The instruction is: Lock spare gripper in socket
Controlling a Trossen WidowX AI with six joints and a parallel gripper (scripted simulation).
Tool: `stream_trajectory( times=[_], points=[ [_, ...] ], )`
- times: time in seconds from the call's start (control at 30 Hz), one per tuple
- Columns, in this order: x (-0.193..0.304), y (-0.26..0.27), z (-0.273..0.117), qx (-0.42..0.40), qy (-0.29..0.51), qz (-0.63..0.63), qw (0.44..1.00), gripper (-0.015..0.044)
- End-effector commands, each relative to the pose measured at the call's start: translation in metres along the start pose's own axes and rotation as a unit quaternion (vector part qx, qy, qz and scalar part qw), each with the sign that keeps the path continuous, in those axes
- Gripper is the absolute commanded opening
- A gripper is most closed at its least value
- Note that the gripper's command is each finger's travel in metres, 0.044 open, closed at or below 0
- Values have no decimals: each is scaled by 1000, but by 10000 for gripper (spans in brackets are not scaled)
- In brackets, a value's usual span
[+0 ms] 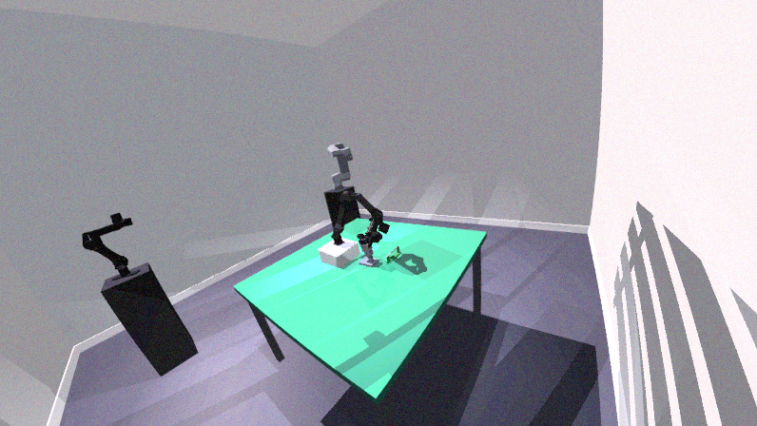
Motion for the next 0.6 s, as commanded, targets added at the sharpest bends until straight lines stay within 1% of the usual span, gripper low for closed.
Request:
stream_trajectory(
  times=[0.0,0.37,0.57],
  points=[
    [-3,0,2,4,2,-2,1000,0],
    [0,0,0,1,1,-2,1000,0],
    [0,0,0,1,1,-2,1000,157]
  ],
)
Point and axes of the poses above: the point midway between the two fingers, 35 mm back from their tips, its own z axis out along the fingers, its own y axis across the jaws, x = y × z, the point moved 5 cm from there along -z, back along the fingers, and after that the axes turned 11 degrees about z, right-handed, at the moved point
